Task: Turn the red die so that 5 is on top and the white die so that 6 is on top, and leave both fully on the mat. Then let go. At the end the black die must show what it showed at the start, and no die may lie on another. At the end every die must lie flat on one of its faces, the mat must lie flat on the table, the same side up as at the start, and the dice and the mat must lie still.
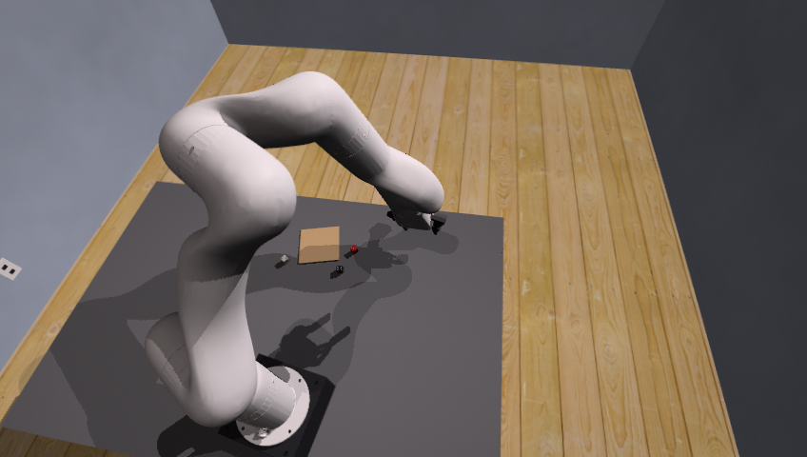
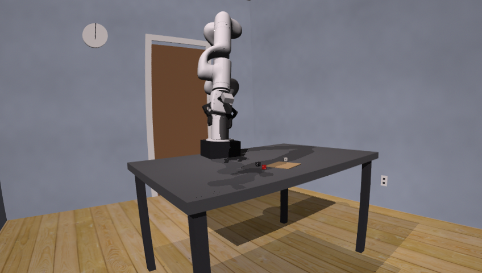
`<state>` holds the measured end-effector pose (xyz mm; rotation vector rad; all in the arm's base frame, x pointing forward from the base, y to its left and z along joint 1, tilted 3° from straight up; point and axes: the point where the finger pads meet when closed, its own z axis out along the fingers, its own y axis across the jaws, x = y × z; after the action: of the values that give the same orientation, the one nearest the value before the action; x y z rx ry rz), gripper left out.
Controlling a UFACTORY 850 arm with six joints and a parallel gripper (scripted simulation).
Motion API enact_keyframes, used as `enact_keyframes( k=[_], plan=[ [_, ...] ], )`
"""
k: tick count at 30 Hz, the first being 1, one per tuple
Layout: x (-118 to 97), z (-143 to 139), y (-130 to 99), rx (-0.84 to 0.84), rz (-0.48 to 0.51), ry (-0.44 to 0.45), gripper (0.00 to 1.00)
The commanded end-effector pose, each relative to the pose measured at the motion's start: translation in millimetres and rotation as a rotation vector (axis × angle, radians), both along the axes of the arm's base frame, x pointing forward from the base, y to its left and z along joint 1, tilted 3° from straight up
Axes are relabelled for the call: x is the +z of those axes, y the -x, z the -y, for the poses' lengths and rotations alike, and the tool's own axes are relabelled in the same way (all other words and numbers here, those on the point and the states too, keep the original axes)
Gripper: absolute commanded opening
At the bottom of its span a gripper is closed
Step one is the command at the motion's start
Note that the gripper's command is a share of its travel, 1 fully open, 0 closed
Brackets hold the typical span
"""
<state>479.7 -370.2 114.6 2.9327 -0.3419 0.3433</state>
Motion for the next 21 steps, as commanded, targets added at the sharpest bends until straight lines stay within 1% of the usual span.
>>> enact_keyframes(
  k=[1, 3, 4, 6, 7, 9, 10, 12, 13, 14, 15, 16, 18, 19, 21],
  plan=[
    [-15.8, -52.7, -32.6, 0.039, -0.044, -0.070, 1.00],
    [-15.8, -52.7, -32.6, 0.039, -0.044, -0.070, 1.00],
    [-24.3, -83.9, -46.6, 0.058, -0.073, -0.102, 1.00],
    [-24.3, -83.9, -46.6, 0.058, -0.073, -0.102, 1.00],
    [-31.9, -113.3, -57.9, 0.076, -0.100, -0.129, 1.00],
    [-31.9, -113.3, -57.9, 0.076, -0.100, -0.129, 1.00],
    [-38.3, -139.4, -66.4, 0.091, -0.125, -0.153, 1.00],
    [-38.3, -139.4, -66.4, 0.091, -0.125, -0.153, 1.00],
    [-43.6, -162.2, -72.7, 0.105, -0.146, -0.172, 1.00],
    [-43.6, -162.2, -72.7, 0.105, -0.146, -0.172, 1.00],
    [-47.9, -181.3, -77.3, 0.116, -0.164, -0.188, 1.00],
    [-47.9, -181.3, -77.3, 0.116, -0.164, -0.188, 1.00],
    [-53.7, -208.5, -82.7, 0.132, -0.190, -0.210, 1.00],
    [-53.7, -208.5, -82.7, 0.132, -0.190, -0.210, 1.00],
    [-56.6, -222.3, -84.9, 0.139, -0.204, -0.220, 1.00]
  ],
)
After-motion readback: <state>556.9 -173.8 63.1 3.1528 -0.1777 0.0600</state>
